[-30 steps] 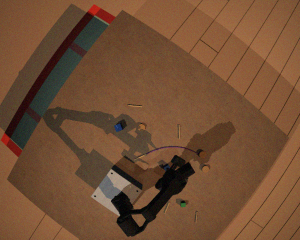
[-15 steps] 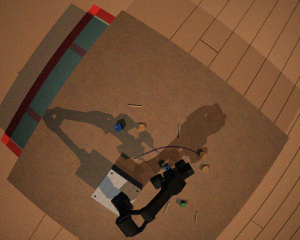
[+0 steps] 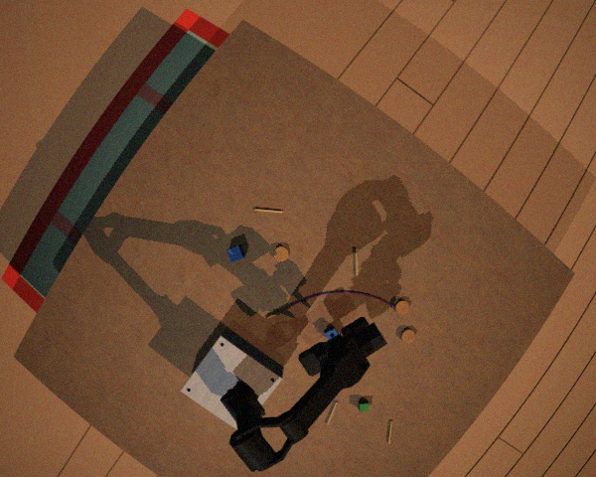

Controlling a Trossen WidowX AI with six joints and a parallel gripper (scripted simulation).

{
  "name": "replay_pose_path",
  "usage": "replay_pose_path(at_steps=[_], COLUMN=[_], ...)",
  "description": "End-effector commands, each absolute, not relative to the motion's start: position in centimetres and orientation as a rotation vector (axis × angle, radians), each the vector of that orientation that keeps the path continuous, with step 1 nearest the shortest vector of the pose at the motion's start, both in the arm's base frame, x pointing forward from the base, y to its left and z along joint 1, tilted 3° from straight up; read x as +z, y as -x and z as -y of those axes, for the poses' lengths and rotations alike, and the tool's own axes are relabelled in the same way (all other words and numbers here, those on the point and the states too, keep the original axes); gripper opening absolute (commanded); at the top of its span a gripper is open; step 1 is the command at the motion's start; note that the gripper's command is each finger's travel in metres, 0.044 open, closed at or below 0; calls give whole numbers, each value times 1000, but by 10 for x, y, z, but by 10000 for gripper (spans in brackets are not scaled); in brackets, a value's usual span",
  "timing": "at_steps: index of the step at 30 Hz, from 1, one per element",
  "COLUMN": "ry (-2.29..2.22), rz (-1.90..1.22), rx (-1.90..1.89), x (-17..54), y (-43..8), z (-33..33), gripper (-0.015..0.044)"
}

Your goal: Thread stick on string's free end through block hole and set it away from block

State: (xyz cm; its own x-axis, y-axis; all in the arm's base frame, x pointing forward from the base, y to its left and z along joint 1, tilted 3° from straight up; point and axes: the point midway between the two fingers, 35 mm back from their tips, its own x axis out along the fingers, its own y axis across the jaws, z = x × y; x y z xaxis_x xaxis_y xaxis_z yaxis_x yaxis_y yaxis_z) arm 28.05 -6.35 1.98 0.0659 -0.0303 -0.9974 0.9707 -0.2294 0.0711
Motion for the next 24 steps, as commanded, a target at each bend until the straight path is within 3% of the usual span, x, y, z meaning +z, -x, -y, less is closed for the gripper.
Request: replay_pose_path(at_steps=[1, 24], ry=[-1396, -1396], rz=[-1023, -1023], rx=[-1337, -1337], x=[18, -19], y=[-280, -284], z=[63, 64], gripper=[238, 238])
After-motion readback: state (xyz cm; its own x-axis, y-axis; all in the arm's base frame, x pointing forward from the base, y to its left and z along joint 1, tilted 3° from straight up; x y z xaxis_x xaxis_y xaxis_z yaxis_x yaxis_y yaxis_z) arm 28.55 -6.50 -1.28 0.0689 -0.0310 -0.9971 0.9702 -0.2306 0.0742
